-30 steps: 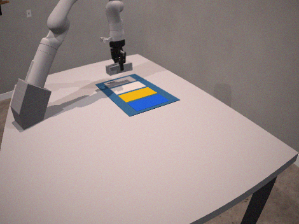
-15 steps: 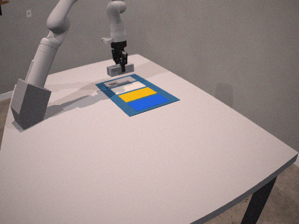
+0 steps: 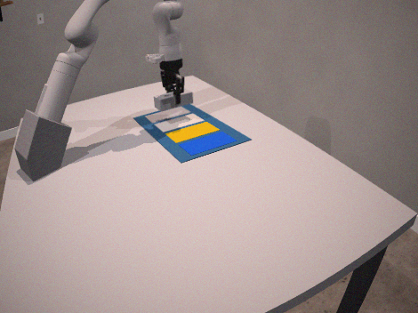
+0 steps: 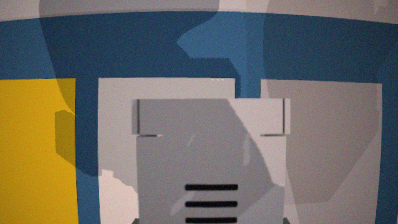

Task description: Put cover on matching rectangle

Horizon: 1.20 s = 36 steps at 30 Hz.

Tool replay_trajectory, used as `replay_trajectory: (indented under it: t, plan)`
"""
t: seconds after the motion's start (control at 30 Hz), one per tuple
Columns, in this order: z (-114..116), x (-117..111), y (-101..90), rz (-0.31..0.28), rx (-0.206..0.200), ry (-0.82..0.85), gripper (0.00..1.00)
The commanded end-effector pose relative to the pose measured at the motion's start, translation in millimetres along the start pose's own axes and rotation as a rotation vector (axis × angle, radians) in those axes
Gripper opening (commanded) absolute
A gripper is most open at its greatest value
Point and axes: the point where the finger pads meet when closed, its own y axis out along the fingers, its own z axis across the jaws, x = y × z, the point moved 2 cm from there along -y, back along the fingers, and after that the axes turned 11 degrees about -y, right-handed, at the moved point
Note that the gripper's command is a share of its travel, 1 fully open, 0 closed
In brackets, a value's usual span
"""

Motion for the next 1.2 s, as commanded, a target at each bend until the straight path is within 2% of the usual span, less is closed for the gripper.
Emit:
replay_trajectory:
  t: [0.0, 0.23, 0.5, 0.57, 0.83, 1.03, 1.17]
  plan:
    - [-11, -2, 1.1, -0.011, 0.001, 0.017, 0.00]
    - [-47, -7, 3.2, -0.015, 0.000, 0.016, 0.00]
    - [-110, -20, 7.4, -0.016, -0.001, 0.016, 0.00]
    - [-110, -20, 7.4, -0.016, -0.001, 0.016, 0.00]
    - [-164, -31, 10.9, -0.015, -0.002, 0.014, 0.00]
    - [-189, -37, 12.6, -0.016, -0.002, 0.015, 0.00]
    - [-195, -38, 13.0, -0.016, -0.002, 0.015, 0.00]
